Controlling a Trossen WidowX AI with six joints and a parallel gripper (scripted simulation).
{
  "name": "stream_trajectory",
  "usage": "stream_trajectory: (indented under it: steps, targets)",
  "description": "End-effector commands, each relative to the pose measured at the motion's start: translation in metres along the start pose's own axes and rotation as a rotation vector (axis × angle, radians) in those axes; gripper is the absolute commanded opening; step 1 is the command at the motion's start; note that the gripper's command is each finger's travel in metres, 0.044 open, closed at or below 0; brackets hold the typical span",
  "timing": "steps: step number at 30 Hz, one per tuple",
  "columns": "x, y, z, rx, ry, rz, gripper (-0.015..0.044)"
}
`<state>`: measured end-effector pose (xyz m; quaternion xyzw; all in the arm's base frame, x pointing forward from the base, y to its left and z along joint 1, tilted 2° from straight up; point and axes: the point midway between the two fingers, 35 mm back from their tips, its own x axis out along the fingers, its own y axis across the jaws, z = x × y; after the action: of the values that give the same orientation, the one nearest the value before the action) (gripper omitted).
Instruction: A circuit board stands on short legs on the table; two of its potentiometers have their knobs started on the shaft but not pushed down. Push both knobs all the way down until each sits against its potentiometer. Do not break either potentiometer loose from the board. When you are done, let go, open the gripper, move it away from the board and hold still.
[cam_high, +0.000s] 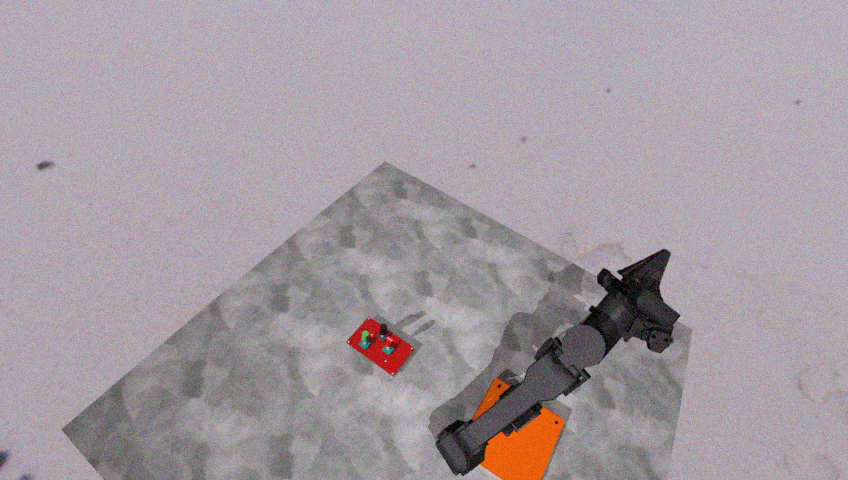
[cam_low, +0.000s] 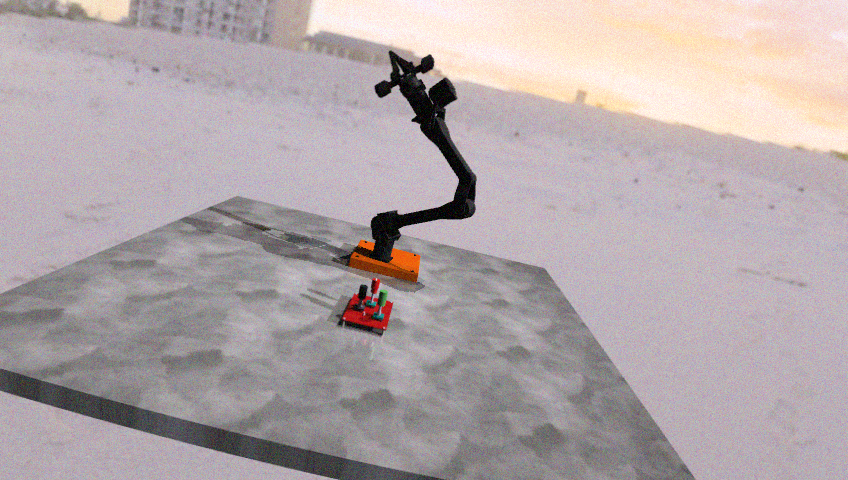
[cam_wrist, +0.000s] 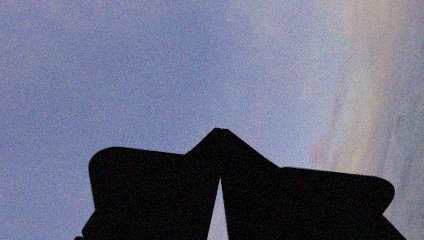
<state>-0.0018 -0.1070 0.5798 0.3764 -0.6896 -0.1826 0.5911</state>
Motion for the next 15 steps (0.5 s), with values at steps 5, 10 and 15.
stream_trajectory:
  steps: [5,10,15]
  targets:
    - [0.023,-0.040,0.002,0.007,0.033,-0.160,0.0000]
    - [0.033,-0.067,-0.002,0.005,0.068,-0.261,0.0000]
    - [0.040,-0.094,-0.010,-0.003,0.115,-0.358,0.0000]
